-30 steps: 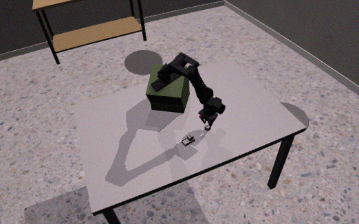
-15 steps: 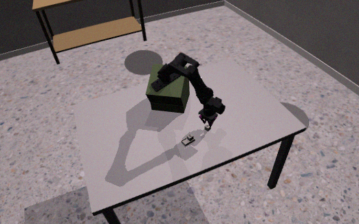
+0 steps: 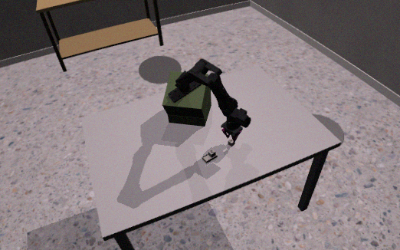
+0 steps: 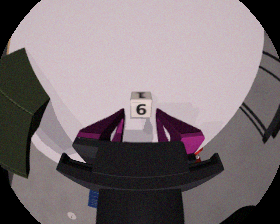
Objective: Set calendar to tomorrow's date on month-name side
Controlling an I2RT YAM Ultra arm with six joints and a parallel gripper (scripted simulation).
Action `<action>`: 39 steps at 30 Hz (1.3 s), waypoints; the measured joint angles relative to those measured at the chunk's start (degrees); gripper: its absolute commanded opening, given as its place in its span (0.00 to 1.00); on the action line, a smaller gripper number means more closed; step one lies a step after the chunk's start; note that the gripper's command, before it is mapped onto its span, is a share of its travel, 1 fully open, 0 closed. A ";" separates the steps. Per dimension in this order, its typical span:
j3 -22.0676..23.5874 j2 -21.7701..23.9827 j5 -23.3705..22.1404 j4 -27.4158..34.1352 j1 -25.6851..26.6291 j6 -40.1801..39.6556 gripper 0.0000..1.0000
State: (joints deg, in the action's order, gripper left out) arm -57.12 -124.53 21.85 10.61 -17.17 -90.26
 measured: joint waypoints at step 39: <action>0.02 3.06 0.00 2.21 -0.76 0.70 0.45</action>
State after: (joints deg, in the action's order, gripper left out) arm -57.10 -121.47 21.85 12.82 -17.93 -89.56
